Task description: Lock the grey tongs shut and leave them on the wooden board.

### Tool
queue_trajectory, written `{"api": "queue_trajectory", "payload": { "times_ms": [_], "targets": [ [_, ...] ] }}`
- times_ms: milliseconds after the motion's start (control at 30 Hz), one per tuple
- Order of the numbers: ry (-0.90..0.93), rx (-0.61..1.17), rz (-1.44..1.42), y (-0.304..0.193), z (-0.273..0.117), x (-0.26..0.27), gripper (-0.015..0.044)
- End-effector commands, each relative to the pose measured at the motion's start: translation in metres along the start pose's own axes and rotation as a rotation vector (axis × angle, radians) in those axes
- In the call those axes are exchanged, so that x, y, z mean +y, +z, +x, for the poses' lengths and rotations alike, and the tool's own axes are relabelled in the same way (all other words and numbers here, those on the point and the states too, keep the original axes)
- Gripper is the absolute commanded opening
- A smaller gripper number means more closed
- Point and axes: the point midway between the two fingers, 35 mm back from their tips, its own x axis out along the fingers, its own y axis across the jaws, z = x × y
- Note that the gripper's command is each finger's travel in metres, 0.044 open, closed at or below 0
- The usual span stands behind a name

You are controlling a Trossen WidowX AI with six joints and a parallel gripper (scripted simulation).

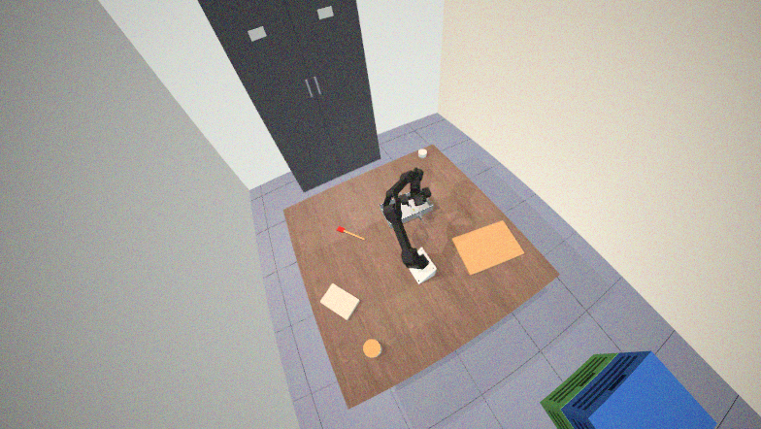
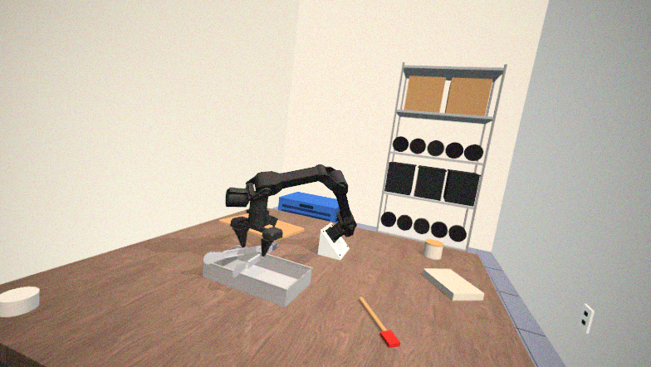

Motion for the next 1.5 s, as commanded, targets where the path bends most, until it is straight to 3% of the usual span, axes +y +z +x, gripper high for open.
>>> {"api": "queue_trajectory", "payload": {
  "times_ms": [0,867,967,1467],
  "targets": [
    [-0.009,-0.007,0.009,0.003,0.009,-0.001,0.044],
    [-0.013,-0.008,0.009,0.007,0.047,-0.004,0.044],
    [-0.005,-0.003,-0.001,0.004,0.043,-0.003,0.0361],
    [-0.005,-0.003,-0.001,0.004,0.043,-0.003,0.0261]
  ]
}}
